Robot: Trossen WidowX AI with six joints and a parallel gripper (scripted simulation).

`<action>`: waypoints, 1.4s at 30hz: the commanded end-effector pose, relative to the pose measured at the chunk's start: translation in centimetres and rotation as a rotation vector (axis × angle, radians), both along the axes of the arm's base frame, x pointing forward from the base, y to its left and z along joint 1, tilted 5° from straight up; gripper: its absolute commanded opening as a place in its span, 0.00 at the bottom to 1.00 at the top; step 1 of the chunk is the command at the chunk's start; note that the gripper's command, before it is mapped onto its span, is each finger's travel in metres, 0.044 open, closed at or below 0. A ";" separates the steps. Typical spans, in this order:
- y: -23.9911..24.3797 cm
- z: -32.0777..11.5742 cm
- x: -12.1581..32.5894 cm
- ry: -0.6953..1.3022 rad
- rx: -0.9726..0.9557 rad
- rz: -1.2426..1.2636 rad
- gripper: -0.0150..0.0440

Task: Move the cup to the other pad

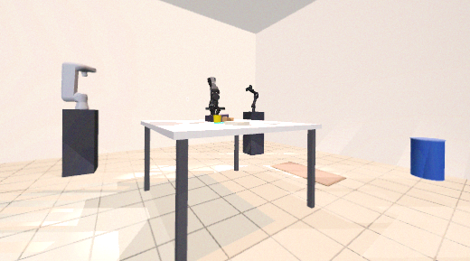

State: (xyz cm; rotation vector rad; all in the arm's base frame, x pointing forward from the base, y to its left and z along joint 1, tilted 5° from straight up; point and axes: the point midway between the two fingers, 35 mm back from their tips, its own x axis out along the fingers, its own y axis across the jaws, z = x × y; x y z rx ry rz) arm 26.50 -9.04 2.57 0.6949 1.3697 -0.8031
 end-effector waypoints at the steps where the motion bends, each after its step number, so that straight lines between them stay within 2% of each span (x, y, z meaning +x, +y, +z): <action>1: 0.0 0.7 0.1 -0.004 -0.001 0.000 0.50; 26: 0.5 4.6 -0.3 -0.005 -0.002 0.003 0.50; 37: 0.5 4.5 -0.2 0.000 0.000 0.005 0.99; 42: 0.6 6.2 -0.2 -0.002 0.000 0.004 1.00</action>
